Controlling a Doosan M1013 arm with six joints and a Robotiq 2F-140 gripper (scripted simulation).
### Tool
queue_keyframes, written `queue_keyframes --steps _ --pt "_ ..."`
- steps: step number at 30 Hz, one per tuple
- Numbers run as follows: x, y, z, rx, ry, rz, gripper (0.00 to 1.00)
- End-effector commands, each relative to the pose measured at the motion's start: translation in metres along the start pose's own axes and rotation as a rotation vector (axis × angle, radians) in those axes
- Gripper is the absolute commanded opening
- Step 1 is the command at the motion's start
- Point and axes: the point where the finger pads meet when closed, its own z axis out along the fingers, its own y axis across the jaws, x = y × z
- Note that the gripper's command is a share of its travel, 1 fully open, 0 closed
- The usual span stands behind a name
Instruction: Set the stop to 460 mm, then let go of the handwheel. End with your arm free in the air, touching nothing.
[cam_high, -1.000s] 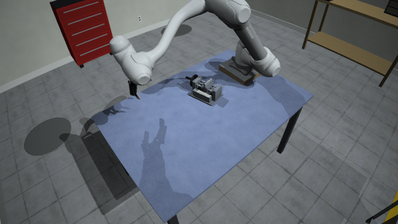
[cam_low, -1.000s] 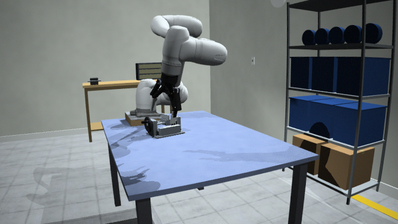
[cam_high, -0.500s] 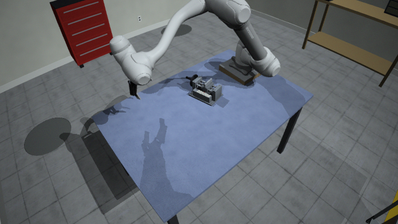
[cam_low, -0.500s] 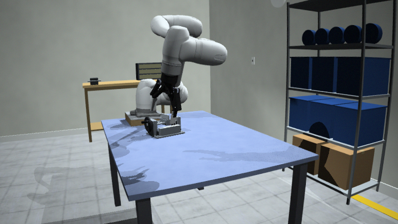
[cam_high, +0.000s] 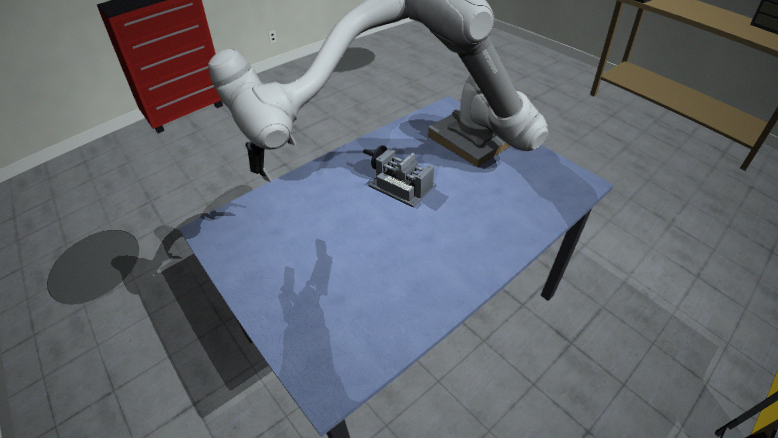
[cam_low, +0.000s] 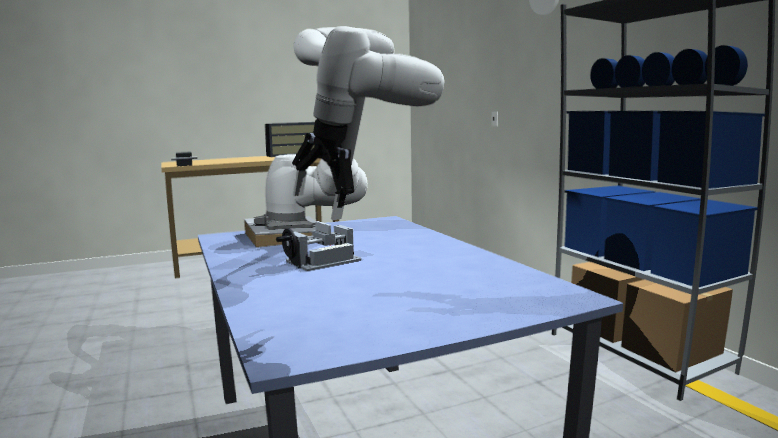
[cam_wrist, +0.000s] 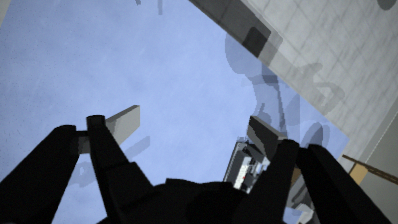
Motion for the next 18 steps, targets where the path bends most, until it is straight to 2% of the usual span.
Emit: queue_keyframes --steps 1,5,9,18 --pt "0.000 0.005 -0.015 0.000 0.000 0.000 1.00" --pt "0.001 0.013 -0.040 0.000 0.000 0.000 1.00" --pt "0.001 0.018 -0.056 0.000 0.000 0.000 1.00" --pt "0.001 0.020 -0.061 0.000 0.000 0.000 1.00"
